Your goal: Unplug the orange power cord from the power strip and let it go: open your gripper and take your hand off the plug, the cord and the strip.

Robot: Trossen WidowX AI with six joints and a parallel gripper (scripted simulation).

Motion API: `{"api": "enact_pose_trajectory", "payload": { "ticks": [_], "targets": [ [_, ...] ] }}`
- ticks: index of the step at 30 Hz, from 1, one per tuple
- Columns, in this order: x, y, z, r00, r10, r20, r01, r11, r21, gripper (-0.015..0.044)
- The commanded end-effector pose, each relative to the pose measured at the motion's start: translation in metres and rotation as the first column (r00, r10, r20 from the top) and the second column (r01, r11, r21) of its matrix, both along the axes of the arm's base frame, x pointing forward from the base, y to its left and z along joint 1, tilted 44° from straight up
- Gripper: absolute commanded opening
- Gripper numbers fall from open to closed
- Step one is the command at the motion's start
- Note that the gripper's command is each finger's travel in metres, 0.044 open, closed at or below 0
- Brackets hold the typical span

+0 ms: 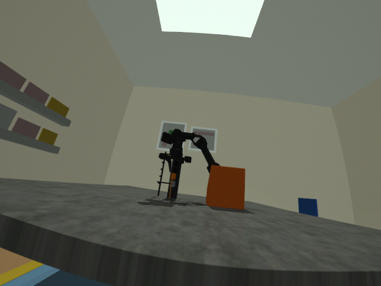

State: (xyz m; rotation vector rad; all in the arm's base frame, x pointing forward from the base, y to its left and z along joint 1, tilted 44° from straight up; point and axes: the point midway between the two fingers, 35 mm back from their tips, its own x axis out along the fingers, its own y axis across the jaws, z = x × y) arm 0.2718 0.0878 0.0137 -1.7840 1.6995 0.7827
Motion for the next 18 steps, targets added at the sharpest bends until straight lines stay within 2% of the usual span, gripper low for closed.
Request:
{"api": "enact_pose_trajectory", "payload": {
  "ticks": [1, 18],
  "targets": [
    [0.000, -0.007, 0.005, 1.000, 0.000, -0.004, 0.000, 1.000, -0.005, 0.0160],
    [0.001, -0.025, 0.021, 1.000, 0.000, -0.004, 0.000, 1.000, -0.007, 0.0160]
  ]
}}
